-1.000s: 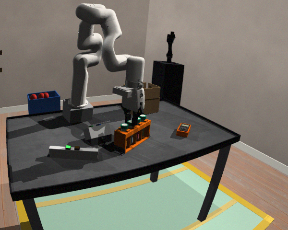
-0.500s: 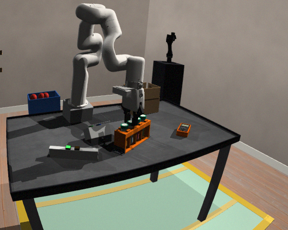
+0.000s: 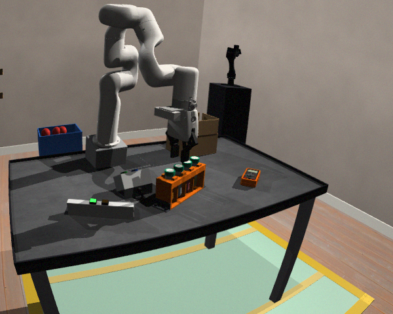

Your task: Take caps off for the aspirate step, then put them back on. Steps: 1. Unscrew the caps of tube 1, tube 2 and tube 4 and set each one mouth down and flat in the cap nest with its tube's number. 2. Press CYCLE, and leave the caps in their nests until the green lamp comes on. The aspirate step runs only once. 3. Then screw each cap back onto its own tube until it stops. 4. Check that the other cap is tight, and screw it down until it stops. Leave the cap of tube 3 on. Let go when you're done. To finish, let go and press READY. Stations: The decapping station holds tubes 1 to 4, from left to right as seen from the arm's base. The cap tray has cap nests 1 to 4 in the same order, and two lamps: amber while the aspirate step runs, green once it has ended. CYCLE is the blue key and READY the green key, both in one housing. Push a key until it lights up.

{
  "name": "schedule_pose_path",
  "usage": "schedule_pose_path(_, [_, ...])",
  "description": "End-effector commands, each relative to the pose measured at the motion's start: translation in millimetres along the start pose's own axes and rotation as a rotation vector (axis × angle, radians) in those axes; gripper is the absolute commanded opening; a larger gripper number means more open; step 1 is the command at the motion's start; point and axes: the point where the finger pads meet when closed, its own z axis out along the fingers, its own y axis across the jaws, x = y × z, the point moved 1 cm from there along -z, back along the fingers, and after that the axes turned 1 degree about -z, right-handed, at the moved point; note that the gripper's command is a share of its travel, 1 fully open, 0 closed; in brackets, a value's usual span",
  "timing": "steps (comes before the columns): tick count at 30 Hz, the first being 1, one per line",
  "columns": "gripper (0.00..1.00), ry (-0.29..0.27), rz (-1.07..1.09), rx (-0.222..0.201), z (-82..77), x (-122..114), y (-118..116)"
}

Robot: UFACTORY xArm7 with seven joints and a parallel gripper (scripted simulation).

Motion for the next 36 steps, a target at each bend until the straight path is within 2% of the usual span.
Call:
schedule_pose_path(1, [0.46, 0.000, 0.000, 0.002, -10.6, -0.1, -0.6])
schedule_pose_path(4, [0.46, 0.000, 0.000, 0.002, -11.2, -0.1, -0.6])
schedule_pose_path(5, [0.00, 0.000, 0.083, 0.002, -11.1, 4.7, 6.2])
schedule_pose_path(12, [0.00, 0.000, 0.096, 0.002, -11.0, 34.3, 48.5])
schedule_pose_path(18, [0.00, 0.000, 0.096, 0.001, -10.9, 36.5, 51.7])
schedule_pose_path(32, [0.00, 0.001, 0.096, 0.001, 27.3, 89.7, 127.6])
schedule_pose_path(34, [0.00, 0.001, 0.096, 0.001, 27.3, 89.7, 127.6])
schedule_pose_path(36, [0.00, 0.001, 0.096, 0.001, 33.7, 98.5, 140.3])
